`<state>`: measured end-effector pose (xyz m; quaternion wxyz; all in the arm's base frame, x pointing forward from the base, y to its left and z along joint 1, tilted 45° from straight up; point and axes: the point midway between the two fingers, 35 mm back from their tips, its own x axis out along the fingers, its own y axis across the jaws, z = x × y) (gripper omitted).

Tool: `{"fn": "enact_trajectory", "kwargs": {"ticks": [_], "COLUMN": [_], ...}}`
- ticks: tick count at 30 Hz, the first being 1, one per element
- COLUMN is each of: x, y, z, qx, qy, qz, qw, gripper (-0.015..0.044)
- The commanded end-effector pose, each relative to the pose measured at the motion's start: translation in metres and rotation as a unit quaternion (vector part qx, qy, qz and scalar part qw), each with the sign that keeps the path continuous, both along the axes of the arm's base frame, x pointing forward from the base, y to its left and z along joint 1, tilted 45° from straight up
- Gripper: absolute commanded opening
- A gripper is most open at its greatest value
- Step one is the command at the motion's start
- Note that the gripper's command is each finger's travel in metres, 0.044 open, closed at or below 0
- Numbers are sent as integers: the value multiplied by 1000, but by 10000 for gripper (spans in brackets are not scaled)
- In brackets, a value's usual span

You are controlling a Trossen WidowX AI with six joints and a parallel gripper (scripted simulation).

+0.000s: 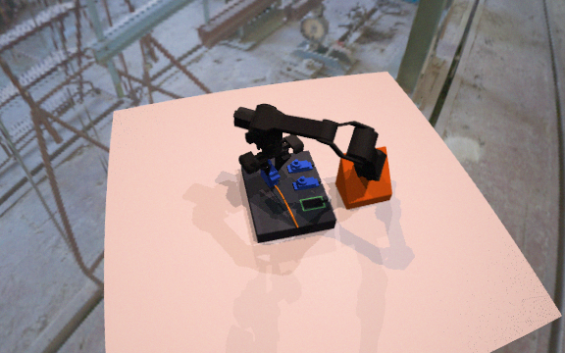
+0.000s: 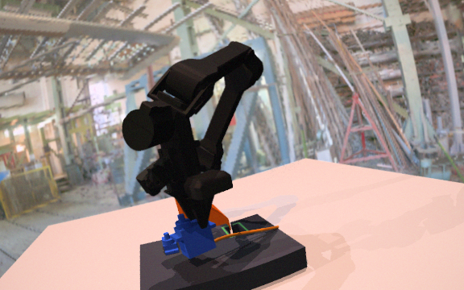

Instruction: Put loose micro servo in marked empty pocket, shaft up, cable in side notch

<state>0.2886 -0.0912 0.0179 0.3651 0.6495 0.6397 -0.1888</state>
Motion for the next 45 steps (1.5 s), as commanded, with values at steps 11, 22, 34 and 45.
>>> {"fn": "enact_trajectory", "kwargs": {"ticks": [11, 22, 34, 45], "x": [-14, -7, -6, -6], "y": [11, 55, 61, 61], "z": [11, 55, 61, 61], "qx": [-2, 0, -8, -29], "qy": [-1, -1, -52, -182], "qz": [2, 2, 55, 188], "qw": [1000, 1000, 997, 965], "gripper": [0, 0, 0, 0]}}
